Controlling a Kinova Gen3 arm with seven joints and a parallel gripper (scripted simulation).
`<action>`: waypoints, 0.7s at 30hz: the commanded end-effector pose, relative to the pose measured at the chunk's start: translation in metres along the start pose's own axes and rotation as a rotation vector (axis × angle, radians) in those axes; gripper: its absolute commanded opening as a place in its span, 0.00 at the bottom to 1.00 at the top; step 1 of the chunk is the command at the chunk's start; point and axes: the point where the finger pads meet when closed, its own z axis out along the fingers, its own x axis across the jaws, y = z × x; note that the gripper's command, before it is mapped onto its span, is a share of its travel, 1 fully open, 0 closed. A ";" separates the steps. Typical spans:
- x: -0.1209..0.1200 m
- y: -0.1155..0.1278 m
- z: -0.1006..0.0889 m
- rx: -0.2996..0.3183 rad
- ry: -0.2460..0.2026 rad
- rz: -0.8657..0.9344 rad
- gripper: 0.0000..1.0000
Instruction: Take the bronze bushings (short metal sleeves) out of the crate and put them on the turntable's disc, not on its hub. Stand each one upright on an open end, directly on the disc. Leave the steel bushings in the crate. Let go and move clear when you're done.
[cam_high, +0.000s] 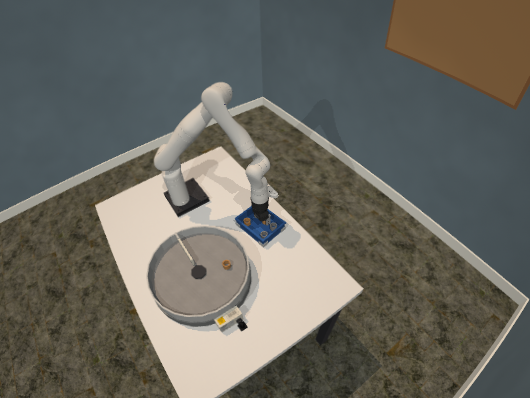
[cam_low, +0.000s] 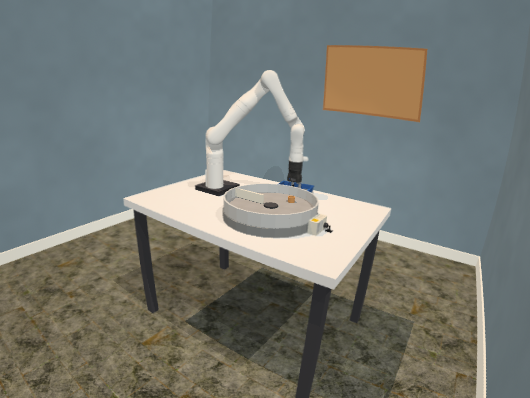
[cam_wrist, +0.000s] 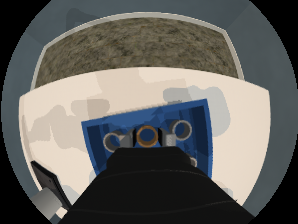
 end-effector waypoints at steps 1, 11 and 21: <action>0.001 0.000 -0.001 0.001 0.001 0.000 0.76; 0.001 0.000 -0.001 0.001 0.001 0.000 0.76; 0.001 0.000 -0.001 0.001 0.001 0.000 0.00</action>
